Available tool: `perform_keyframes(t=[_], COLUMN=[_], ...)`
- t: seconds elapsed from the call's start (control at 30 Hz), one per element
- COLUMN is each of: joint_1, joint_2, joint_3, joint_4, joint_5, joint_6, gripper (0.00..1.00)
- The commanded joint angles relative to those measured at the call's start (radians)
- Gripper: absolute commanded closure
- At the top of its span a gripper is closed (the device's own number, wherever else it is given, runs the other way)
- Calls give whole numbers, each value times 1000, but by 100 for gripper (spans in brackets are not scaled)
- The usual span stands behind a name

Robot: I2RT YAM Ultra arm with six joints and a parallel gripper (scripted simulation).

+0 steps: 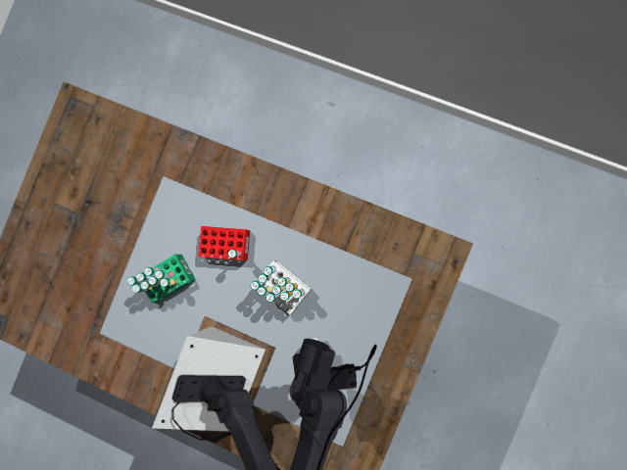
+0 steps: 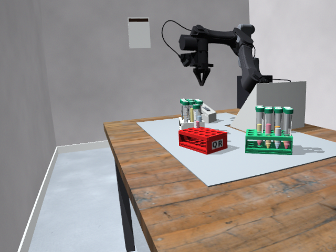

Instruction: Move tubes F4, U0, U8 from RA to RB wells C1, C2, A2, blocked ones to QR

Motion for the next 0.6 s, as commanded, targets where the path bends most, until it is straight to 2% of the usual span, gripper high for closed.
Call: perform_keyframes(t=[0.0,0.47,0.5,0.57], joint_1=[13,13,24,36], joint_2=[-1,-1,-16,-58], joint_3=[-4,-4,-57,-77], joint_4=[-9,-9,-9,-9], joint_5=[16,16,15,0], joint_6=[-9,-9,0,18], gripper=[100,100,100,100])
